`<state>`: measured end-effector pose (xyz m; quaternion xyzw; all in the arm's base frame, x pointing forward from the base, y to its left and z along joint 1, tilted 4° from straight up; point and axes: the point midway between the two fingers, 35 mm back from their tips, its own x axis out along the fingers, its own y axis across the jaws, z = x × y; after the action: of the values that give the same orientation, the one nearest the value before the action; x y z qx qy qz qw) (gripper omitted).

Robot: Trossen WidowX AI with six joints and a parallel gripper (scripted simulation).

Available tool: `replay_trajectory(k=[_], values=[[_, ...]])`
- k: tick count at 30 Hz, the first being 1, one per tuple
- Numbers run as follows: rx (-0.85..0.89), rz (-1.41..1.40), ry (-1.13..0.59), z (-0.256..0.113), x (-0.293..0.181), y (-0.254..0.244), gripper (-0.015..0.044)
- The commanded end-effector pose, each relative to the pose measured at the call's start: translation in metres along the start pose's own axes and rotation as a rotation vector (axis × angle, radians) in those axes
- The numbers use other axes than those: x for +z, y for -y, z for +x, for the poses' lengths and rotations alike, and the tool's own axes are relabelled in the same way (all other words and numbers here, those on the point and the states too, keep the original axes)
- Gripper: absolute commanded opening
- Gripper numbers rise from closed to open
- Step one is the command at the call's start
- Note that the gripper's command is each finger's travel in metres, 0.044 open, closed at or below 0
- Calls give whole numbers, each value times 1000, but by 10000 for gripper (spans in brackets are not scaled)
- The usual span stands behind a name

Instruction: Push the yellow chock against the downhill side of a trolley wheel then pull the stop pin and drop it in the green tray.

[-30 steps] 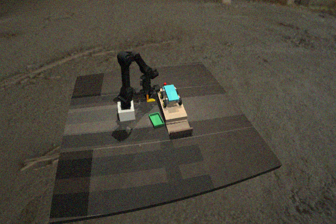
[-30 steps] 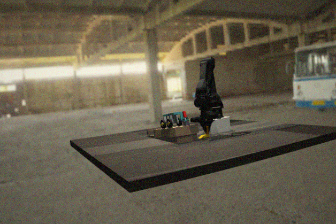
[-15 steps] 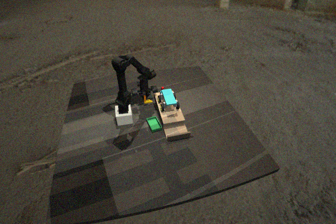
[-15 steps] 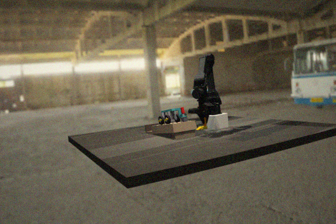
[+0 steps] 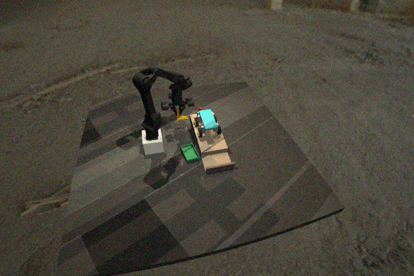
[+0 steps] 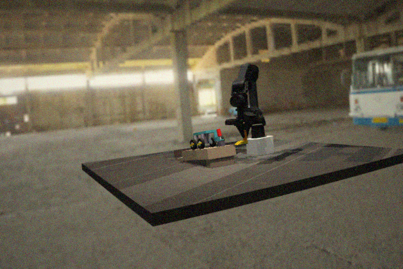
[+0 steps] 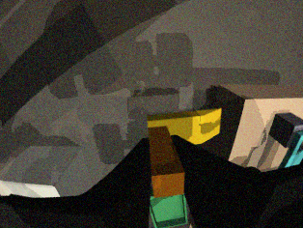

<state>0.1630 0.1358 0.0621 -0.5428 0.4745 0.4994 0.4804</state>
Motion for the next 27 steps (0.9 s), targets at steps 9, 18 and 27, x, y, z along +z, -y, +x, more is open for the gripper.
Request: replay_trajectory(k=[9,18,27], values=[[-3,4,-2,-43,-1,0,0],[-3,4,-2,-64,-2,0,0],[-4,182,-1,-64,-2,0,0]])
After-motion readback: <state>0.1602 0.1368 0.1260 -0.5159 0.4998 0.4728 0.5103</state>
